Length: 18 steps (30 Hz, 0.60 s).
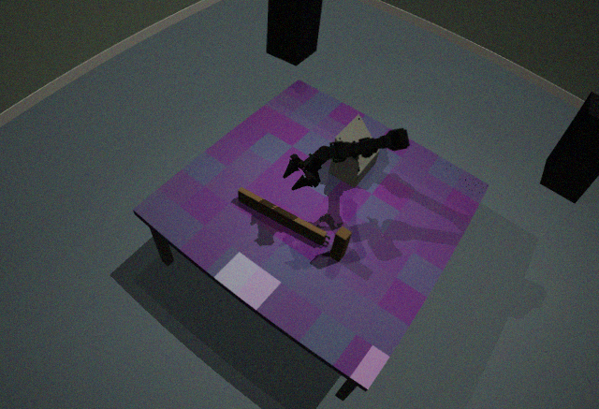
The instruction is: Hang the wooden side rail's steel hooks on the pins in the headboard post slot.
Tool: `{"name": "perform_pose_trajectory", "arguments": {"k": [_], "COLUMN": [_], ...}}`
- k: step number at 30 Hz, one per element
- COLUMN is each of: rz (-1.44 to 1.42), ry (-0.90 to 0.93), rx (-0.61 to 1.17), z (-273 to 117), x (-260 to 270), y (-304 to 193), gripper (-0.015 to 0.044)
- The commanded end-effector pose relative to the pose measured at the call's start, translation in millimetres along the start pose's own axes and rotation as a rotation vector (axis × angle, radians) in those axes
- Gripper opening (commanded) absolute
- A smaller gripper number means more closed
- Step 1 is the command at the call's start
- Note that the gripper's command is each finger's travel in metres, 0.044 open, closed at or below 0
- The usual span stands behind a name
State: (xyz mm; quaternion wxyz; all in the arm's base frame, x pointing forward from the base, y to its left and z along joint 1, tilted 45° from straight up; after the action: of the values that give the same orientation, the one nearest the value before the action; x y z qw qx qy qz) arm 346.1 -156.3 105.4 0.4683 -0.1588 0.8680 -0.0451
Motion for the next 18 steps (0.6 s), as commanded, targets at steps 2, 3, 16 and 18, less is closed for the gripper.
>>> {"name": "perform_pose_trajectory", "arguments": {"k": [2,3,16,18], "rz": [-0.269,-0.328,-1.045,-1.077], "ry": [-0.124,-0.156,-0.692,-0.726], "rx": [-0.150,-0.181,-0.489,-0.499], "z": [-3.3,-4.6,-43.8,-46.8], "x": [-22.6,-27.0,-60.6,-61.2], "y": [43.6,53.3,173.2,178.8], "gripper": [0.0440,0.0440,0.0440,0.0440]}}
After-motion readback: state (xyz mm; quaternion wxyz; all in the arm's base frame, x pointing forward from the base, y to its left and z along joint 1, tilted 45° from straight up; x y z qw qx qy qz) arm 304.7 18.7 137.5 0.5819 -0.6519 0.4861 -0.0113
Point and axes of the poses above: the point midway between the two fingers, 35 mm back from their tips, its own z axis out along the fingers, its own x axis across the jaws, y = z × x, the point moved 8 cm from there along -z, back along the fingers, and after that the axes turned 3 degrees about z, right-handed, at the moved point
